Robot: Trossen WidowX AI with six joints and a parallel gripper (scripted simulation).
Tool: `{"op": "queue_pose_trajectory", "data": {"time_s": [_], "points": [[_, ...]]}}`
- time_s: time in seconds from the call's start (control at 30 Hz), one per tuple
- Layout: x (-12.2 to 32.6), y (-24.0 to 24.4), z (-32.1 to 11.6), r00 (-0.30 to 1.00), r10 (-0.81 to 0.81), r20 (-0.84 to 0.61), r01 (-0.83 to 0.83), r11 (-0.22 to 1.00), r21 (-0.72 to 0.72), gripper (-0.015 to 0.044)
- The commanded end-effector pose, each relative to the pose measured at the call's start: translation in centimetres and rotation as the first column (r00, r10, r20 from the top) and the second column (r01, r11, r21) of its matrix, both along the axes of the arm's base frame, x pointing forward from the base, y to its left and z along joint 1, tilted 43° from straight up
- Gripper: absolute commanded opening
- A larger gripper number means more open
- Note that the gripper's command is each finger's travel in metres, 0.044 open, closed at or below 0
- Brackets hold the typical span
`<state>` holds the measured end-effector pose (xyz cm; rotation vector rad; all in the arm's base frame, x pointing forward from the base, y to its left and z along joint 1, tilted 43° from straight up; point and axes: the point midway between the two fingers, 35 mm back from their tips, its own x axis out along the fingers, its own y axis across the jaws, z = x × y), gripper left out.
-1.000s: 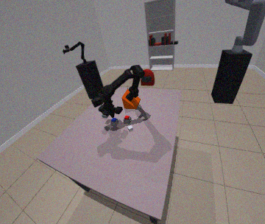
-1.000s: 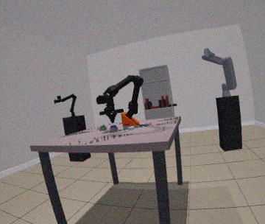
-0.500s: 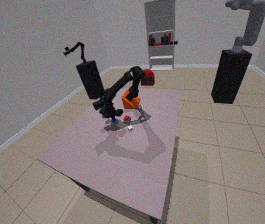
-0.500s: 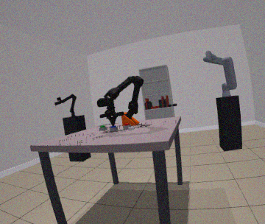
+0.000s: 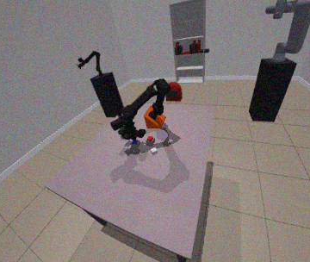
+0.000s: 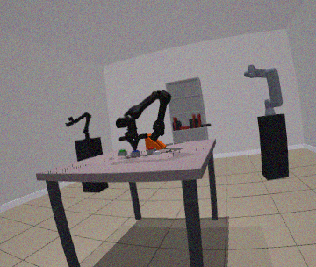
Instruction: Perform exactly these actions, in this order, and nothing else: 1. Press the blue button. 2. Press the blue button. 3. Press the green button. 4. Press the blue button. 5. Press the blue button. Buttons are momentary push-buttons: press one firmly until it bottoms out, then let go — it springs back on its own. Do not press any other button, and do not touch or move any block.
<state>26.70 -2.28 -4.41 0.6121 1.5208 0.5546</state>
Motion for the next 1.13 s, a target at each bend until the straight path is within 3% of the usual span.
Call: {"op": "queue_pose_trajectory", "data": {"time_s": [0.0, 0.37, 0.43, 0.63, 0.83, 1.1], "points": [[0.0, 0.0, -0.1, 1.000, -0.004, -0.004, 0.004, 1.000, 0.002, 0.0020], [0.0, -2.2, 2.4, 1.000, -0.004, -0.004, 0.004, 1.000, 0.000, 0.0020], [0.5, -1.7, 3.4, 1.000, -0.005, -0.005, 0.005, 1.000, -0.003, 0.0072], [2.0, 3.7, 12.5, 1.000, -0.009, -0.004, 0.009, 1.000, -0.016, 0.0230], [-0.3, 9.6, 21.1, 1.000, -0.006, -0.005, 0.006, 1.000, 0.001, 0.0387], [-1.3, 10.7, 22.8, 1.000, -0.004, -0.006, 0.004, 1.000, 0.008, 0.0400]]}}
